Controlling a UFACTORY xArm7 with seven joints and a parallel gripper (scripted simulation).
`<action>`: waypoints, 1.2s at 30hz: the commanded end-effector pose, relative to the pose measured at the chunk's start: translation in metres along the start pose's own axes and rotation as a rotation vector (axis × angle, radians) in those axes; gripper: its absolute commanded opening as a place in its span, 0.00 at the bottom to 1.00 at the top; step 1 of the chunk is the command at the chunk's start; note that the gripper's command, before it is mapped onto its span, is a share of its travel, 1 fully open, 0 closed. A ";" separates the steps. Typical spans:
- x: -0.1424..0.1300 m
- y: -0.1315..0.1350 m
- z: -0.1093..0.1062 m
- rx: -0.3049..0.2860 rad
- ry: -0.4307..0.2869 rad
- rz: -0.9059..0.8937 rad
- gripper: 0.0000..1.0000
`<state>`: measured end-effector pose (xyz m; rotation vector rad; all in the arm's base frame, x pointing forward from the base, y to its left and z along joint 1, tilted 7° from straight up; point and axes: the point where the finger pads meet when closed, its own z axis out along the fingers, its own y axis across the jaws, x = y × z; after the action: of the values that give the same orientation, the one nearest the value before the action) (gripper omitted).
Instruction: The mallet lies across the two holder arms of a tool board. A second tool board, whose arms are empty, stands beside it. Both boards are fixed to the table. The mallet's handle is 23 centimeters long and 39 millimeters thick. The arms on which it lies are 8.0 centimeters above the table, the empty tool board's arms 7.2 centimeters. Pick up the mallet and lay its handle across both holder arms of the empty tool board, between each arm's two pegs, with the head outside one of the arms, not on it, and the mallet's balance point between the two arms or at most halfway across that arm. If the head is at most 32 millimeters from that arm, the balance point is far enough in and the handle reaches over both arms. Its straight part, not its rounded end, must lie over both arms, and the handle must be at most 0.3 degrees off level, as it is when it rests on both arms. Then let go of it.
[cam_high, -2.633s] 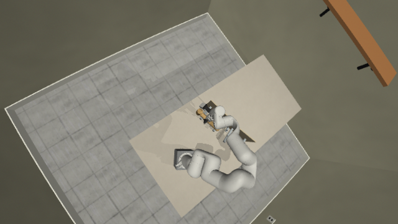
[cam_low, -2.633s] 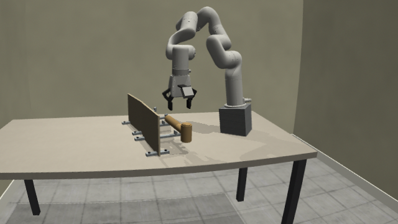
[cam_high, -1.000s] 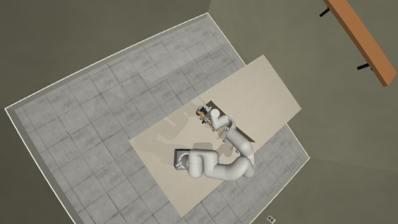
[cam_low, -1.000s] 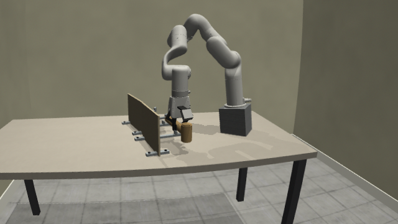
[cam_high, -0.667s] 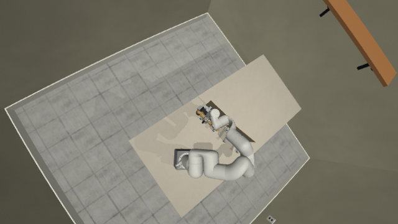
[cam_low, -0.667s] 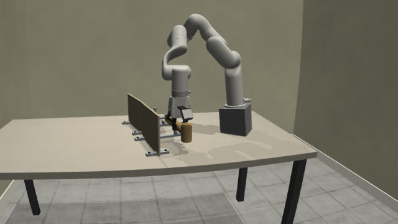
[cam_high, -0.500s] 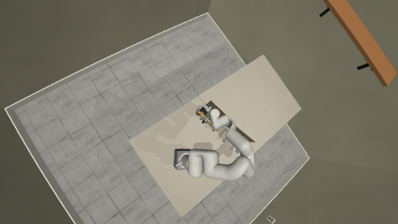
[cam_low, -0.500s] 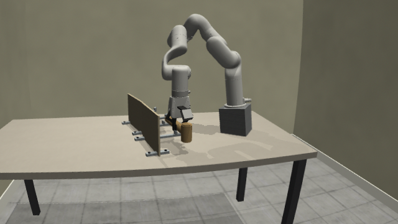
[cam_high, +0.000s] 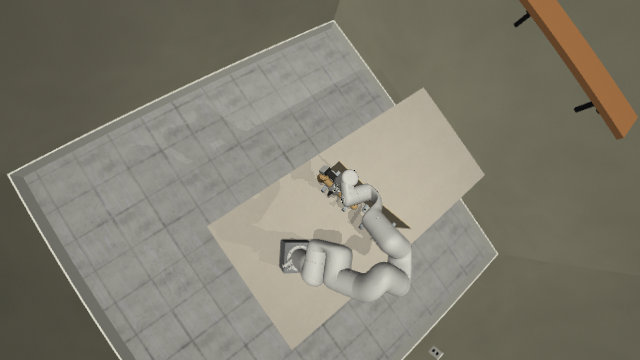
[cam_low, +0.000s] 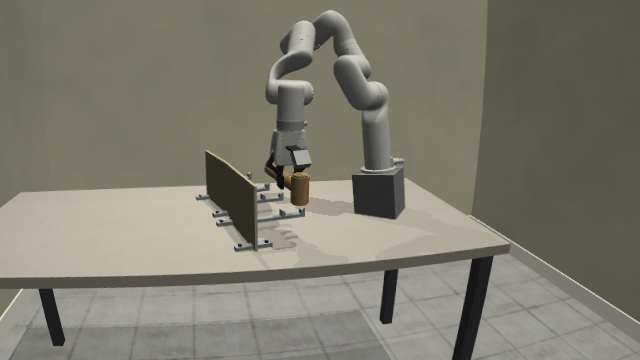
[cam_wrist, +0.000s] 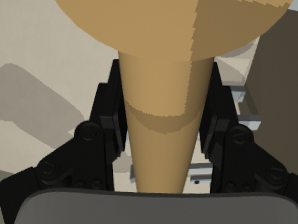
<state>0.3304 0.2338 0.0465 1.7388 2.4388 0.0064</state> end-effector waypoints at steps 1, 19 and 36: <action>-0.004 -0.002 -0.026 0.006 0.019 0.000 0.00; -0.141 0.025 -0.018 0.014 0.023 0.000 0.00; -0.308 -0.006 -0.015 0.007 0.017 -0.001 0.00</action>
<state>0.4204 -0.0258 0.0908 1.7463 2.4590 0.0024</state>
